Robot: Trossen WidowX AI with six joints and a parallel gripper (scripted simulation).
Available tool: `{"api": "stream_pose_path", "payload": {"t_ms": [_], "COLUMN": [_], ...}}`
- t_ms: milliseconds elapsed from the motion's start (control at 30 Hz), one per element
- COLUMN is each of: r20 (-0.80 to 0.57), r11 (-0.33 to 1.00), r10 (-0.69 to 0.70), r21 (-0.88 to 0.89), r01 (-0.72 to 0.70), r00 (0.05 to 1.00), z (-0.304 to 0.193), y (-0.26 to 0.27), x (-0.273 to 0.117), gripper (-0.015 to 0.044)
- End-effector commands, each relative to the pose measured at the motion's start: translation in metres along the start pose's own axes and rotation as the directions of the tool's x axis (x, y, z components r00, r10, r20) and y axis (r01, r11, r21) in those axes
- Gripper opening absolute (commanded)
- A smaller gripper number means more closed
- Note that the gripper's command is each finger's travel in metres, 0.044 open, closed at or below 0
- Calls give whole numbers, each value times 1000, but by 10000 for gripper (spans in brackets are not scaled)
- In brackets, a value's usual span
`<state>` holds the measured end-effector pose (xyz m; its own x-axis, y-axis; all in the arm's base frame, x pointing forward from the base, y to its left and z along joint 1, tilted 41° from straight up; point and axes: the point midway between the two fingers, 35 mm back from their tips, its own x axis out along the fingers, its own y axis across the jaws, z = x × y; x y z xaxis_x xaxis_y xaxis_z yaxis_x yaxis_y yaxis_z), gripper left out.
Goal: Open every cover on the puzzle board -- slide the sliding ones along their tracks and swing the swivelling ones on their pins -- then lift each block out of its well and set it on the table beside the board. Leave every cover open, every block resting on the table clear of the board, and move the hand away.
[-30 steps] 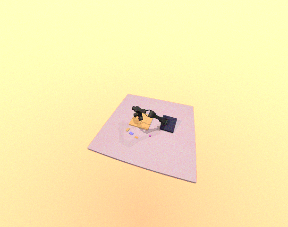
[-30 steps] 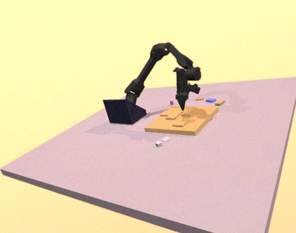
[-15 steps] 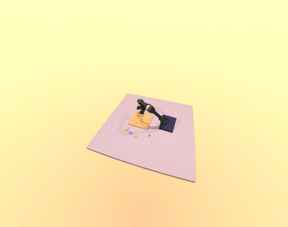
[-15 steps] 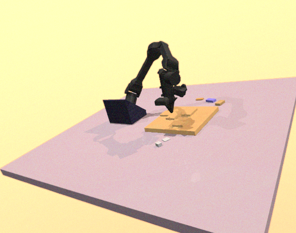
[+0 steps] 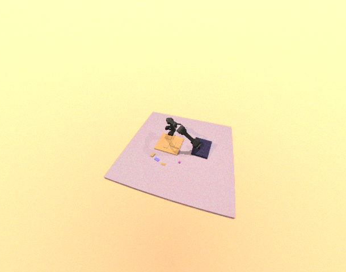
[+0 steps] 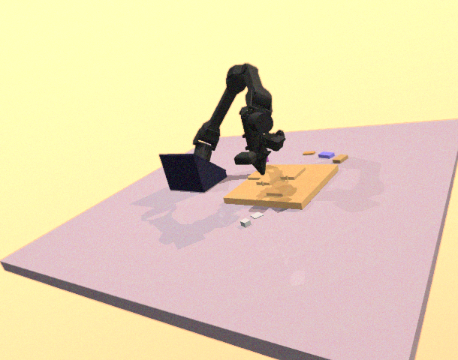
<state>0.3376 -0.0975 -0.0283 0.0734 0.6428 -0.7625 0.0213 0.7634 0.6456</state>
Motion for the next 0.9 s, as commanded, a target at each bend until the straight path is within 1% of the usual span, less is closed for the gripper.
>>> {"api": "stream_pose_path", "payload": {"t_ms": [0,267,867], "r20": [1,1,1], "r11": [1000,1000,1000], "r10": [4,4,4], "r21": [6,6,6], "r01": [-4,-4,-4], "r00": [1000,1000,1000], "z": [0,0,1], "y": [0,0,0], "x": [0,2,19], "gripper": [0,0,0]}}
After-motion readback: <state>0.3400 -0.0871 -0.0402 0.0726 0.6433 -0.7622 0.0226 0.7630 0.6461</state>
